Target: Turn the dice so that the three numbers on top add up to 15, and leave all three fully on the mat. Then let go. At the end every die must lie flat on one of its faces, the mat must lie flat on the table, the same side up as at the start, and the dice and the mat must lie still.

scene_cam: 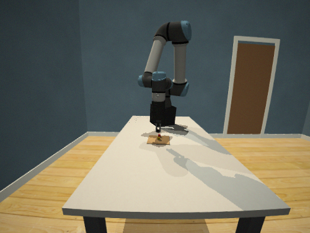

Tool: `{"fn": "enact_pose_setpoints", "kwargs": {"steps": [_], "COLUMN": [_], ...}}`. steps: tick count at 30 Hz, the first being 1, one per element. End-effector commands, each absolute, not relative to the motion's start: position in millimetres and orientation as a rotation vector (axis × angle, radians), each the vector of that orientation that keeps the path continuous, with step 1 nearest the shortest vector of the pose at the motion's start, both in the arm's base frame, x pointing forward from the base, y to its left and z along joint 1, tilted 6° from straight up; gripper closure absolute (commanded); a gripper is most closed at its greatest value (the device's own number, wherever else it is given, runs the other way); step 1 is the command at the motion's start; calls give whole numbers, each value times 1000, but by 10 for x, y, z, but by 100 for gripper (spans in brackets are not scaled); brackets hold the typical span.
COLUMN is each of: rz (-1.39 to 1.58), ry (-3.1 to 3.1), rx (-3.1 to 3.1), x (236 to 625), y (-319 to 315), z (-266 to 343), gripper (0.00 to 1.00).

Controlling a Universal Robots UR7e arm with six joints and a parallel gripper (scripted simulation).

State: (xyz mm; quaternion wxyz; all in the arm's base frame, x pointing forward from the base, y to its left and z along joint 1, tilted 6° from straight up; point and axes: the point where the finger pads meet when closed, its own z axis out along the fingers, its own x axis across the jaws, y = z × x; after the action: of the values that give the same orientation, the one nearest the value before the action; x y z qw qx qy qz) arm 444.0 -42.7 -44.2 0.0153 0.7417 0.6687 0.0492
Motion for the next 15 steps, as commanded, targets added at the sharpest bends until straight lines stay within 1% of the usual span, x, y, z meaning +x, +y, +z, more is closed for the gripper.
{"fn": "enact_pose_setpoints", "kwargs": {"steps": [1, 8, 15], "rz": [157, 157, 157], "ry": [2079, 2079, 2079], "rx": [2303, 2303, 2303], "x": [4476, 4504, 4513], "y": [-410, -398, -394], "z": [-682, -953, -1042], "gripper": [66, 66, 66]}}
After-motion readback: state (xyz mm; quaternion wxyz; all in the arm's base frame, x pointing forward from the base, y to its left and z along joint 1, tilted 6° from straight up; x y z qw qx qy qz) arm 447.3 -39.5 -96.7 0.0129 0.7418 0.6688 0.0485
